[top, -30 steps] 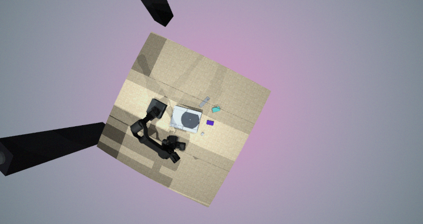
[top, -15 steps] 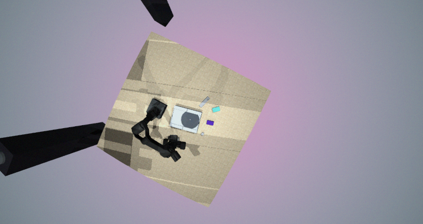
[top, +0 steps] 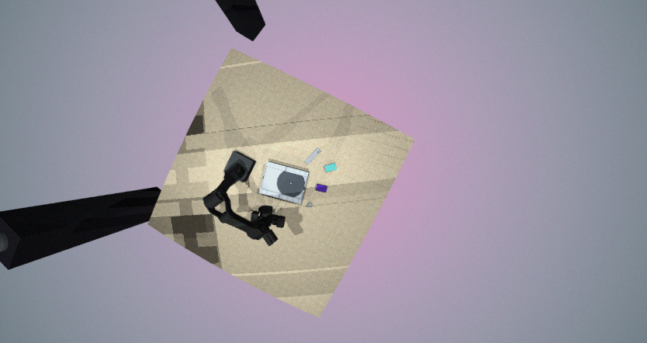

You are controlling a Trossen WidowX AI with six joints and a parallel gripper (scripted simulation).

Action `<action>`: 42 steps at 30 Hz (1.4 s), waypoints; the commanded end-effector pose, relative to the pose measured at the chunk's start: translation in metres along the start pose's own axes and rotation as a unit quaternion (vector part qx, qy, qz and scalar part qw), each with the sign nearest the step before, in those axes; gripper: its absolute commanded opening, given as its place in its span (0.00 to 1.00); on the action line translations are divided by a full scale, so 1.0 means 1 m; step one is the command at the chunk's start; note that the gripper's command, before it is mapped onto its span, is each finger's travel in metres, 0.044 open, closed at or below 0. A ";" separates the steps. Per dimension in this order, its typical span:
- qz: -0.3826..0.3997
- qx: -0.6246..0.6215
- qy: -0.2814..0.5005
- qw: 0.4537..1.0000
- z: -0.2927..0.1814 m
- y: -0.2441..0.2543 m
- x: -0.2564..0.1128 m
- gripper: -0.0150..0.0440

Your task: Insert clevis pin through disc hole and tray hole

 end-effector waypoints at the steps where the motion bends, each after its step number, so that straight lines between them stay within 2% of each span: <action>1: 0.002 -0.003 0.001 1.000 0.000 0.001 0.006 0.53; 20: 0.002 -0.003 0.001 1.000 -0.001 0.001 0.019 0.53; 24: 0.002 -0.003 0.001 1.000 -0.001 0.001 0.019 0.35; 32: 0.002 -0.003 0.001 1.000 -0.001 0.001 0.019 0.26; 42: 0.002 -0.001 0.002 1.000 -0.001 0.001 0.006 0.25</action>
Point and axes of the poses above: the point midway between the two fingers, 35 mm back from their tips, its own x axis out along the fingers, its own y axis across the jaws, z = x × y, the point moved 5 cm from there along -x, back along the fingers, and after that the axes turned 14 degrees about x, right-handed, at the moved point
